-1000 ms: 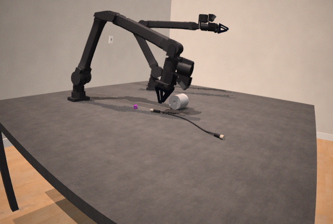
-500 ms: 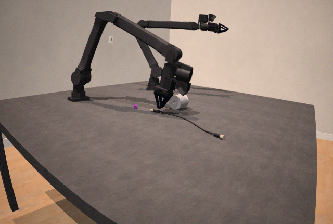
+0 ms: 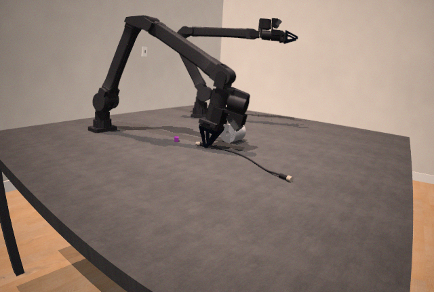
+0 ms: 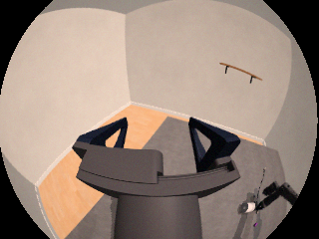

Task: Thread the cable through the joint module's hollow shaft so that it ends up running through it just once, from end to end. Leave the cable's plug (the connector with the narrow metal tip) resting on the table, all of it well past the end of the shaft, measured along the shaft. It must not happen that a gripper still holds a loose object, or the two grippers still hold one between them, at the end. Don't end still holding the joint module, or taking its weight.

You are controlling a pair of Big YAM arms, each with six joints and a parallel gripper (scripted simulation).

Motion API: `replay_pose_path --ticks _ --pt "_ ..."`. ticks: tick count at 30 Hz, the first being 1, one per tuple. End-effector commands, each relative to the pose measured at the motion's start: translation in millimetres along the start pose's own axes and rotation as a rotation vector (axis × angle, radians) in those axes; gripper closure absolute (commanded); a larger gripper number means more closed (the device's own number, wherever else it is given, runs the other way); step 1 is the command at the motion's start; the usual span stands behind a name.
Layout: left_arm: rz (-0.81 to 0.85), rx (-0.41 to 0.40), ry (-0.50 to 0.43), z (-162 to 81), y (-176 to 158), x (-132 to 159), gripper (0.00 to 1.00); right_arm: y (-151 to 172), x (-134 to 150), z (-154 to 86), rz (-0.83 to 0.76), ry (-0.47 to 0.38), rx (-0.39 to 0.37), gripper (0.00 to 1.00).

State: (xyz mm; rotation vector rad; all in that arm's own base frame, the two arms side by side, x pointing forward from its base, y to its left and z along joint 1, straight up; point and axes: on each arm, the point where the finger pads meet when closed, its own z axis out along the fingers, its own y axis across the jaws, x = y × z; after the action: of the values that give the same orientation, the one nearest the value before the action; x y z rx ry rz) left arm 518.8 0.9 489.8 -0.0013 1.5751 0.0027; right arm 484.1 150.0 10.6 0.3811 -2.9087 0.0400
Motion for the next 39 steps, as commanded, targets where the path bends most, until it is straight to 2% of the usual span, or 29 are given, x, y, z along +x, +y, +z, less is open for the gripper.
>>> replay_pose_path --ticks 1,3,4,5,6,20,21,30,39 --pt "-0.002 -0.004 -0.026 3.1 1.3 -11.9 0.04 -7.1 -19.5 -34.3 0.023 -0.083 -0.004 0.73" --pt "-0.002 -0.004 -0.026 3.1 1.3 -11.9 0.04 -7.1 -19.5 -34.3 0.023 -0.083 -0.004 0.73" --pt "-0.002 -0.004 -0.026 3.1 1.3 -11.9 0.04 -3.1 -14.4 -23.2 0.011 -0.058 -0.001 0.73" --pt "-0.002 -0.004 -0.026 3.1 1.3 -11.9 0.04 -7.1 -19.3 -31.0 0.026 -0.079 -0.003 0.73" --pt "-0.002 -0.004 -0.026 3.1 1.3 -11.9 0.04 -7.1 -19.5 -31.7 0.025 -0.08 -0.003 1.0" --pt "-0.002 -0.004 -0.026 3.1 1.3 -11.9 0.04 -7.1 -19.5 -31.7 0.025 -0.08 -0.003 1.0" --pt "-0.002 -0.004 -0.026 3.1 1.3 -11.9 0.04 -3.2 -12.6 -30.6 0.011 -0.057 -0.001 1.0" --pt "-0.002 -0.004 -0.026 3.1 1.3 -11.9 0.04 -7.6 -11.5 -52.4 0.013 -0.071 -0.004 1.0" --pt "-0.002 -0.004 -0.026 3.1 1.3 -11.9 0.04 -7.5 -8.6 -64.4 0.002 -0.071 -0.005 1.0"
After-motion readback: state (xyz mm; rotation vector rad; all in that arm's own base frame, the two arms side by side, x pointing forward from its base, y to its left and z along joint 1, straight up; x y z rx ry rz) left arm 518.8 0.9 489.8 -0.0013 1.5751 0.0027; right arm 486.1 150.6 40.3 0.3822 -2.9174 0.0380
